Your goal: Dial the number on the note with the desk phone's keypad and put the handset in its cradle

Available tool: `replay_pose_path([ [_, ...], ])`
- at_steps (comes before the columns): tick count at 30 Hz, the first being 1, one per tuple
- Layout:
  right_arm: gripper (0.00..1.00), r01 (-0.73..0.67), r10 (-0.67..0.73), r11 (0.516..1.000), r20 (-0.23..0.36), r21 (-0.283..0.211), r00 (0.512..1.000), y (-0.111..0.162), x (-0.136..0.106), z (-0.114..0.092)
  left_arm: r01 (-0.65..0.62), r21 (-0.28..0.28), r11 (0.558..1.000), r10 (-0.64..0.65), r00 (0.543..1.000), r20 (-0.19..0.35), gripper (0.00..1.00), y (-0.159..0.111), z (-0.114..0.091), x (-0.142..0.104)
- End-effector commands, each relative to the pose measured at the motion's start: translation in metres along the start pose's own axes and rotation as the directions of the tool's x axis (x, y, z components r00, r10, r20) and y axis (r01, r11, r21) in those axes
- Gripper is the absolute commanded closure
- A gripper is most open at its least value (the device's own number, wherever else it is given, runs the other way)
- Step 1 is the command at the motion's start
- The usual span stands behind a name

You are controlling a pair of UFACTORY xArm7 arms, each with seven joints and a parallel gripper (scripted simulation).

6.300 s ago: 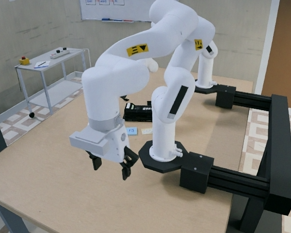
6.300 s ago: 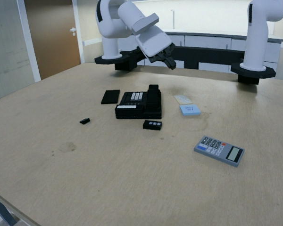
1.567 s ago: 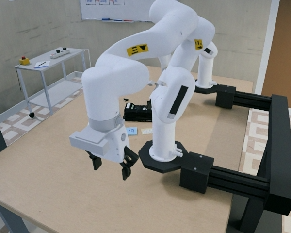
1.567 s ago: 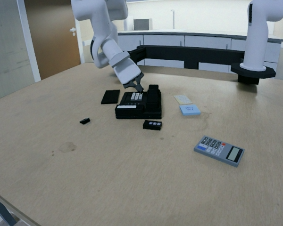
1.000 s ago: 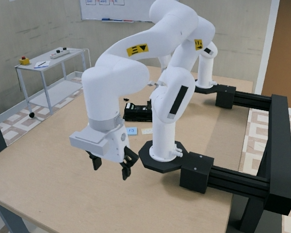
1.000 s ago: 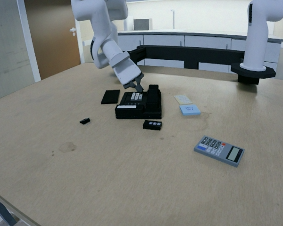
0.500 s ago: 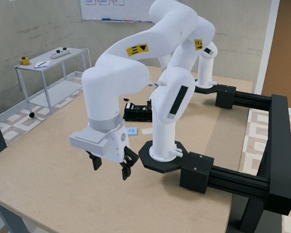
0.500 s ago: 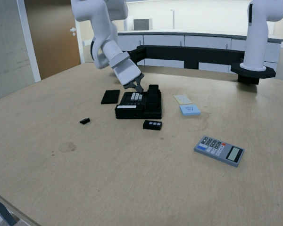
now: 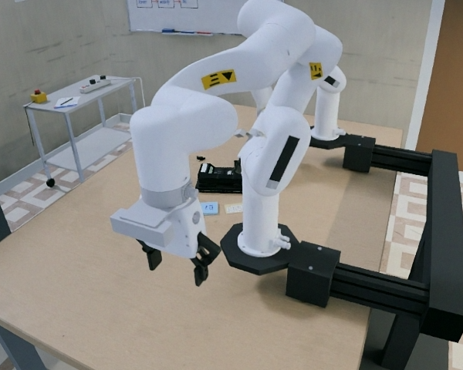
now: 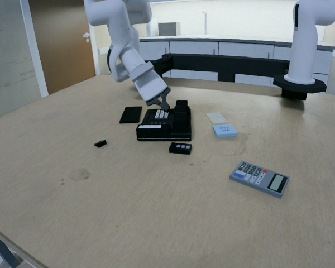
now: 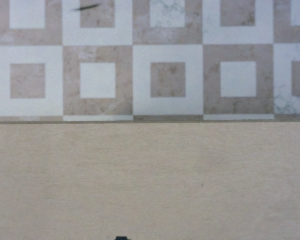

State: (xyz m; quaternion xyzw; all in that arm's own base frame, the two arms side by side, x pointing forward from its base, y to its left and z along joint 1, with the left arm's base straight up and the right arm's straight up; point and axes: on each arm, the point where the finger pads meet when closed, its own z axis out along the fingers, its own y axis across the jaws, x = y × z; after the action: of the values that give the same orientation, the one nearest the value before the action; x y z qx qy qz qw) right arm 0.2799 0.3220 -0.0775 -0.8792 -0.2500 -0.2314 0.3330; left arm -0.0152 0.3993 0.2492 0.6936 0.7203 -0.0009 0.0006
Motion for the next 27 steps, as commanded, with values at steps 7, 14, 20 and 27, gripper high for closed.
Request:
replay_pose_path([
  [7, 1.0, 0.001, -0.001, 1.0, -0.001, 0.001, 1.0, -0.0011, 0.0017, -0.0013, 0.0, 0.0, 1.0, 0.0, 1.0, -0.002, 0.0, 0.0002, -0.0008, 0.0005],
  [14, 1.0, 0.001, -0.001, 1.0, -0.001, 0.001, 1.0, -0.005, 0.0064, -0.0068, 0.0, 0.0, 1.0, 0.0, 1.0, -0.002, 0.0, 0.0002, -0.0008, 0.0005],
  [20, 1.0, 0.001, -0.001, 1.0, -0.001, 0.001, 1.0, -0.0053, 0.0074, -0.0077, 0.0, 0.0, 1.0, 0.0, 1.0, -0.002, 0.0, 0.0002, -0.0008, 0.0005],
  [27, 1.0, 0.001, -0.001, 1.0, -0.001, 0.001, 1.0, -0.0015, 0.0102, -0.0079, 0.0, 0.0, 1.0, 0.0, 1.0, -0.002, 0.0, 0.0002, -0.0008, 0.0005],
])
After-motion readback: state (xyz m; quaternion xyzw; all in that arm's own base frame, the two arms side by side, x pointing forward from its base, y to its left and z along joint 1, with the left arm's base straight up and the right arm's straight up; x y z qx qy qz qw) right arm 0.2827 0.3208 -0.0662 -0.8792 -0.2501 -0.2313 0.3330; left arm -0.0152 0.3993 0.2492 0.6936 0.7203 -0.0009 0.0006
